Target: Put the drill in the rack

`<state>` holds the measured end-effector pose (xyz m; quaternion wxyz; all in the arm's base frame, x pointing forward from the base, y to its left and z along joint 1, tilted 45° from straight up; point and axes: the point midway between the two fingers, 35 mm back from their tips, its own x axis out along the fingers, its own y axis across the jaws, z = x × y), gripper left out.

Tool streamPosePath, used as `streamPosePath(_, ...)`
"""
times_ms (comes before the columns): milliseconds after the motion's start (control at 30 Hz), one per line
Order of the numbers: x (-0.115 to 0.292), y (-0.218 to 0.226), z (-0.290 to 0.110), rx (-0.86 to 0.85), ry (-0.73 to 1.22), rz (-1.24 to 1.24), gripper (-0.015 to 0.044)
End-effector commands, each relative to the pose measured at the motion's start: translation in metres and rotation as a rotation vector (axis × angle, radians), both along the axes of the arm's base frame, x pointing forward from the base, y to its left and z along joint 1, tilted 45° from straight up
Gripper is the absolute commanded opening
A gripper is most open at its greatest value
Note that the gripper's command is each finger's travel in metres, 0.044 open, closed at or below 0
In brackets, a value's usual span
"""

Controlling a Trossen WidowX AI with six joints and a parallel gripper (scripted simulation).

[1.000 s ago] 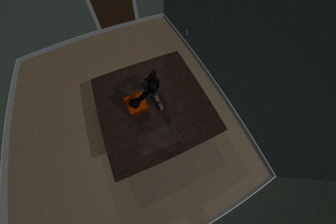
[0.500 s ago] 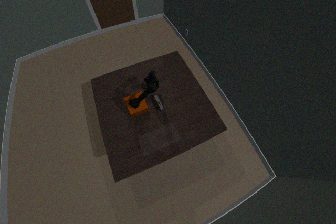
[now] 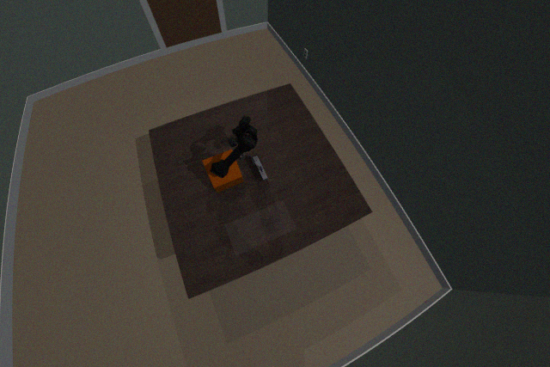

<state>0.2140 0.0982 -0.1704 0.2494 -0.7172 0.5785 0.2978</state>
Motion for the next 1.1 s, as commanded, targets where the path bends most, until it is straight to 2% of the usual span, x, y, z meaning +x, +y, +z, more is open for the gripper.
streamPosePath(0,-0.008,-0.002,-0.002,-0.002,0.004,-0.001,0.0)
streamPosePath(800,-0.042,-0.007,-0.01,-0.001,0.006,-0.001,0.0)
streamPosePath(1067,-0.036,-0.014,-0.018,-0.002,0.006,-0.001,0.0)
